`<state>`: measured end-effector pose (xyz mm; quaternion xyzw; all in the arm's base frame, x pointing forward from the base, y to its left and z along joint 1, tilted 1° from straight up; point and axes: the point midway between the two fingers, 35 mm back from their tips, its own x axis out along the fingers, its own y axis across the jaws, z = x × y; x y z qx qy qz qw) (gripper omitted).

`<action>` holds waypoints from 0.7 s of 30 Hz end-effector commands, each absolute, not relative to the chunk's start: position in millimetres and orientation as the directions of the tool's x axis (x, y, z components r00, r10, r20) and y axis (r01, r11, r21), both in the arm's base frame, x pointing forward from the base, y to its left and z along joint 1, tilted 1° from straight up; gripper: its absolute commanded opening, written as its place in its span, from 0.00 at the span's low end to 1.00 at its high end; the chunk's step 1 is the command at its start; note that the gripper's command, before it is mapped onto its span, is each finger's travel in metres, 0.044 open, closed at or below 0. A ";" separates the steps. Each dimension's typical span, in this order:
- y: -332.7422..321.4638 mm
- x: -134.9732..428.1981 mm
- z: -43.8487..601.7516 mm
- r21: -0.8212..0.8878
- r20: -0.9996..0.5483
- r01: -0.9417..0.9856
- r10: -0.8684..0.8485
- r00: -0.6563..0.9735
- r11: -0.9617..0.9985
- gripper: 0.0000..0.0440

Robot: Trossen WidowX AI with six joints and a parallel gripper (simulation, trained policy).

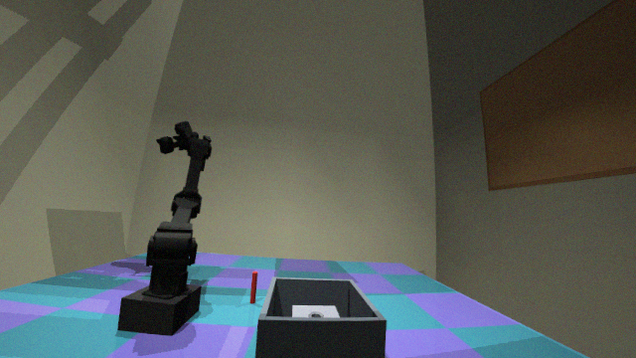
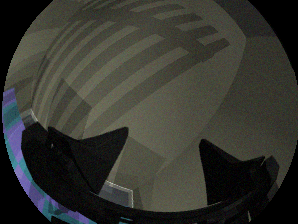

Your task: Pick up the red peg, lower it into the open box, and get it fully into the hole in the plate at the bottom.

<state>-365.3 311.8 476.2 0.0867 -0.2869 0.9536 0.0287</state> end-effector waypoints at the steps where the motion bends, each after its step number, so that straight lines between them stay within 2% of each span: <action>1: 305.3 -365.9 482.6 -0.566 0.198 -0.115 0.001 -0.980 -0.816 0.95; 3: 291.8 -366.3 495.8 -0.609 0.232 -0.136 -0.011 -0.973 -0.781 1.00; 12: 223.3 -354.5 555.4 -0.750 0.392 -0.254 -0.101 -0.914 -0.611 1.00; 21: 151.2 -318.0 609.3 -0.796 0.544 -0.417 -0.217 -0.810 -0.439 1.00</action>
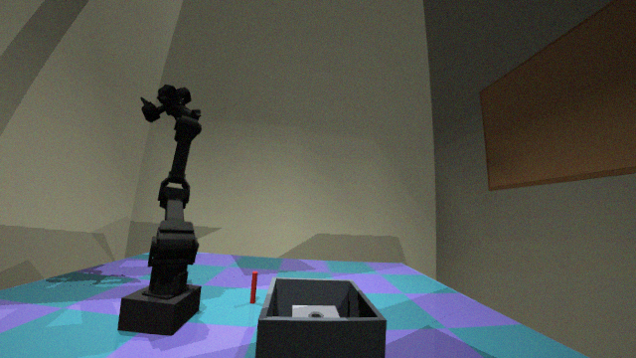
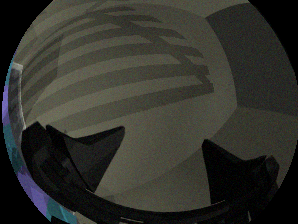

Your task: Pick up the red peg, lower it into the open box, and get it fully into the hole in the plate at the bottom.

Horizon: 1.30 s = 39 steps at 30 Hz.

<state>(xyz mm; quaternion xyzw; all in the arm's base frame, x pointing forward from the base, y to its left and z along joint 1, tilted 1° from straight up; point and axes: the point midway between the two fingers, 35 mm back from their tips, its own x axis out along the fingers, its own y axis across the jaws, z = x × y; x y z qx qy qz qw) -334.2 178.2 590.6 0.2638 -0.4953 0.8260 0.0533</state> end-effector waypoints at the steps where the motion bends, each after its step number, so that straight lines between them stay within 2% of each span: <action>1: 143.2 -312.7 614.5 -0.795 0.560 -0.437 -0.231 -0.796 -0.421 1.00; 9: 80.6 -262.8 649.9 -0.747 0.664 -0.599 -0.348 -0.662 -0.288 1.00; 18: 15.6 -193.8 673.4 -0.612 0.736 -0.773 -0.480 -0.478 -0.169 1.00; 28: -48.1 -108.2 677.7 -0.377 0.749 -0.921 -0.616 -0.244 -0.094 1.00; 39: -102.6 -9.3 657.1 -0.052 0.682 -0.994 -0.731 0.033 -0.094 1.00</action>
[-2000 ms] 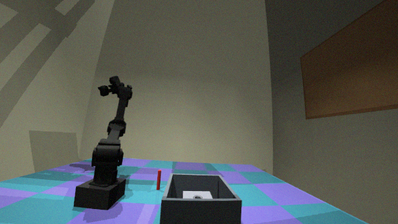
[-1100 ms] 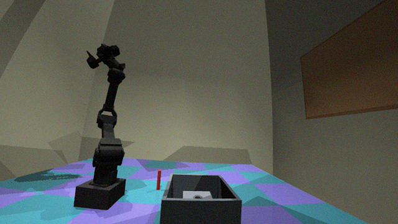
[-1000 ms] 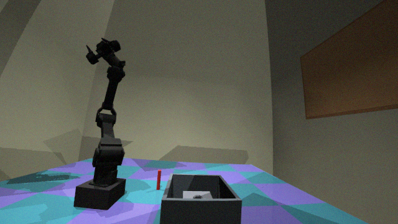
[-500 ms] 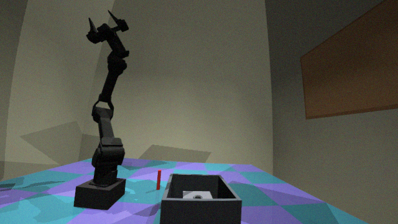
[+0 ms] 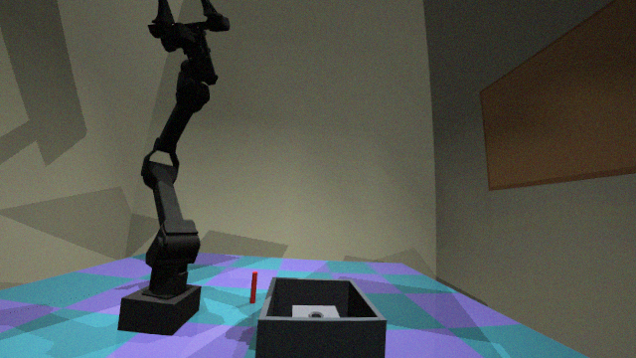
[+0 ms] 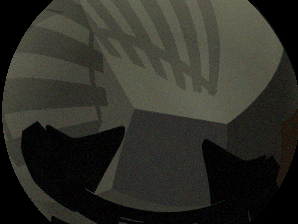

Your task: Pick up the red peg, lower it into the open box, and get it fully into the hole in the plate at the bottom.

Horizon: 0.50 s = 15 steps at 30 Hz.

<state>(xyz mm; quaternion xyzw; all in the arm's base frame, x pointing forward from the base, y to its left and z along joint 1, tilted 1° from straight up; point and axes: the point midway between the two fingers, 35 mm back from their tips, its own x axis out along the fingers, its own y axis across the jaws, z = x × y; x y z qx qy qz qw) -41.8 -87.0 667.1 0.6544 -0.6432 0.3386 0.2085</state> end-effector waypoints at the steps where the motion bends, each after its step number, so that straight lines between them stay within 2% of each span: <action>1: -106.5 -0.3 654.0 -0.020 0.671 -0.995 -0.739 0.058 -0.097 1.00; 15: -141.3 118.4 593.0 0.410 0.468 -0.890 -0.793 0.391 -0.198 1.00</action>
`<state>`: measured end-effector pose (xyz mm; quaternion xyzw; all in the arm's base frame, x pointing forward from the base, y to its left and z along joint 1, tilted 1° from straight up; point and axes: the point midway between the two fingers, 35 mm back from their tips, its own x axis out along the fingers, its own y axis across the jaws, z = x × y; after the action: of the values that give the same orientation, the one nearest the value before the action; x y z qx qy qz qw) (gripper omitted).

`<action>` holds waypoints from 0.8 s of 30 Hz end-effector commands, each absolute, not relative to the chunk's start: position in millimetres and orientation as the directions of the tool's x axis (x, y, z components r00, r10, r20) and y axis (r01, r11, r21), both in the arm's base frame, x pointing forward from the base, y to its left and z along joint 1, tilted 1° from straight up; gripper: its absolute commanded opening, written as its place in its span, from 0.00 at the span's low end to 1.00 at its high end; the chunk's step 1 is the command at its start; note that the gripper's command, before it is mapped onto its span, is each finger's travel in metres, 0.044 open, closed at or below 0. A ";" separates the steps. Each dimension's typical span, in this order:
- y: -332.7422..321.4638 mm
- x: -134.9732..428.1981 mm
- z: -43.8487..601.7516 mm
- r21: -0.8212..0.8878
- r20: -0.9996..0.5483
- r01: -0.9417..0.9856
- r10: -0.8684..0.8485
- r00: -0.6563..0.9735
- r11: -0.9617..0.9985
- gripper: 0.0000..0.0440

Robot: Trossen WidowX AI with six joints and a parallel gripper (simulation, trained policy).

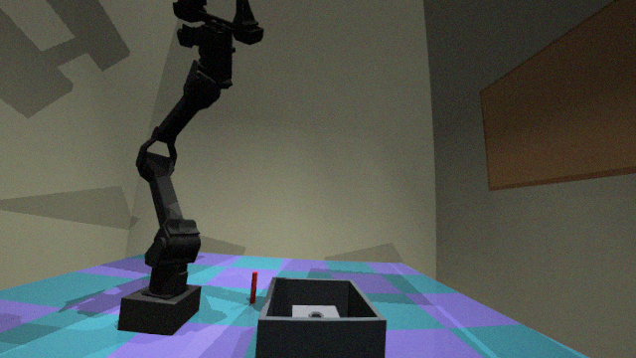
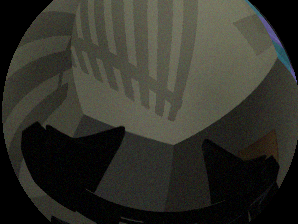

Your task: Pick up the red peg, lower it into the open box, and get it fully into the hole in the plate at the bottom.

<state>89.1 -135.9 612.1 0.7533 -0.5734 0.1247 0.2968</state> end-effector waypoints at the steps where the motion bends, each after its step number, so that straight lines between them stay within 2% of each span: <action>1: -142.3 126.1 587.6 0.438 0.449 -0.875 -0.792 0.413 -0.207 1.00; 13: -140.3 207.2 514.7 0.729 0.200 -0.607 -0.749 0.631 -0.316 1.00; 24: -117.7 258.7 442.0 0.887 -0.054 -0.264 -0.654 0.755 -0.378 1.00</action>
<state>243.7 -126.5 467.5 0.8091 -0.3318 -0.1674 0.4553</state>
